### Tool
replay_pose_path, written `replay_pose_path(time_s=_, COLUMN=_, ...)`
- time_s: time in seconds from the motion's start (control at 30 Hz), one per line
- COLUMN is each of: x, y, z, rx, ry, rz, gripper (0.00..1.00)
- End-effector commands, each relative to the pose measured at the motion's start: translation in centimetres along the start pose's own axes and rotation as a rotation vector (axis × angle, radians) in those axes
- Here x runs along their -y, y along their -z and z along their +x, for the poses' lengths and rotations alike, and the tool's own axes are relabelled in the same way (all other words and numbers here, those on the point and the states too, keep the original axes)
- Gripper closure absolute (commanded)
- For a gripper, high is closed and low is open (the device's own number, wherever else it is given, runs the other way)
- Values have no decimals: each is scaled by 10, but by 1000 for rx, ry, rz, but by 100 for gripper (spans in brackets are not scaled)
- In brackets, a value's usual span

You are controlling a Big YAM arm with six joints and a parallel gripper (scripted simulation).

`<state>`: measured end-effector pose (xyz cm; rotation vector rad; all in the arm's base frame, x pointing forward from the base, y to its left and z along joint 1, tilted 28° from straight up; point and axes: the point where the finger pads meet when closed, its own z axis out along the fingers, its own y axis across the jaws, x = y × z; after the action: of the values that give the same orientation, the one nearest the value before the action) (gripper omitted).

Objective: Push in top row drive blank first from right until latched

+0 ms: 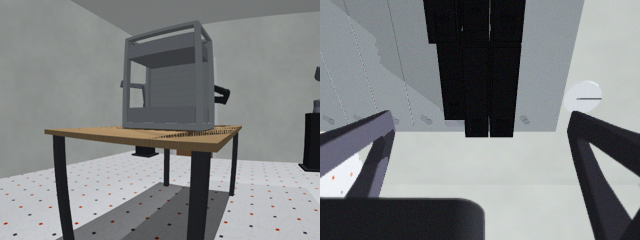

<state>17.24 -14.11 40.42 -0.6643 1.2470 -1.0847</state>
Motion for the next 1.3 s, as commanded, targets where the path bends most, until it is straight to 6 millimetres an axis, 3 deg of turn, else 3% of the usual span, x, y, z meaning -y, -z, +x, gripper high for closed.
replay_pose_path(time_s=0.0, x=1, y=3, z=-5, rx=-1, ry=19, rz=6, gripper=0)
replay_pose_path(time_s=0.47, x=8, y=0, z=-9, rx=1, ry=20, rz=8, gripper=0)
replay_pose_path(time_s=0.6, x=19, y=-6, z=-24, rx=27, ry=65, rz=8, gripper=0)
replay_pose_path(time_s=0.9, x=13, y=-9, z=-26, rx=22, ry=50, rz=7, gripper=0)
replay_pose_path(time_s=1.27, x=18, y=-26, z=-54, rx=29, ry=59, rz=19, gripper=0)
